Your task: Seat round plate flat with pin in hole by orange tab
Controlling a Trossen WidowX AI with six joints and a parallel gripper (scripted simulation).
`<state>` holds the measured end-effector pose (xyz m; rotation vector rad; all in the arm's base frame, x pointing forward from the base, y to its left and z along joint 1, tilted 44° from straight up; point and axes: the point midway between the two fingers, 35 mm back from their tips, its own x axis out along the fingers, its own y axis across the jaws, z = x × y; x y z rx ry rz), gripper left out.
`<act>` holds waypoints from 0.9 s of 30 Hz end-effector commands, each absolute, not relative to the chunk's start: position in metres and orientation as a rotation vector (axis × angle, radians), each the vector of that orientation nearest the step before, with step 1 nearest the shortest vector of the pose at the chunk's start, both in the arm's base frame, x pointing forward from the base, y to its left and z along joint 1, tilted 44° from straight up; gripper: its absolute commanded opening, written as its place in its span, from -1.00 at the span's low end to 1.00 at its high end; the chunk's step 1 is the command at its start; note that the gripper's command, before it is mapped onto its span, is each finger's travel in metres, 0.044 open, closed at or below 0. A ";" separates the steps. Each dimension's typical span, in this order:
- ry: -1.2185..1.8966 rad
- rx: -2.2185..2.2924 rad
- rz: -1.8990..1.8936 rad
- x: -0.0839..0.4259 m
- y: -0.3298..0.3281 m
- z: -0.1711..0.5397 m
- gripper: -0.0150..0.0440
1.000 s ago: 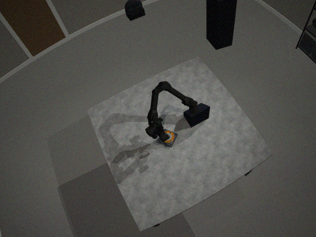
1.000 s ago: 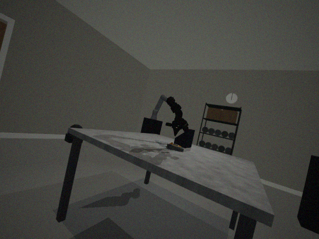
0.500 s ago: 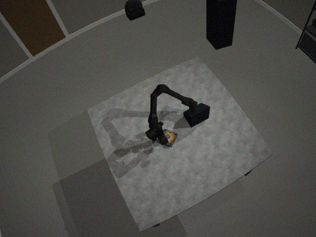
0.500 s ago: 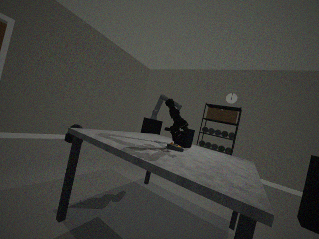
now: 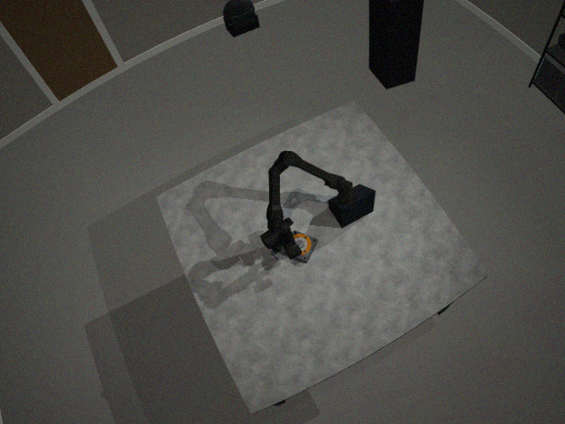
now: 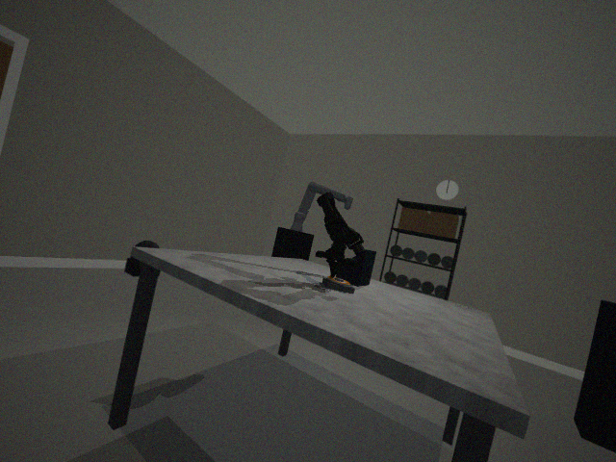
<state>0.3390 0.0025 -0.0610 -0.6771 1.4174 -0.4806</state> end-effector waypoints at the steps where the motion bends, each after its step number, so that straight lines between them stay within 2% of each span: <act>1: 1.414 -0.684 -0.483 0.338 -0.004 -0.055 -0.49; 14: 1.414 -0.684 -0.483 0.334 -0.009 -0.050 -0.49; 27: 1.414 -0.696 -0.476 0.326 0.020 -0.022 -0.49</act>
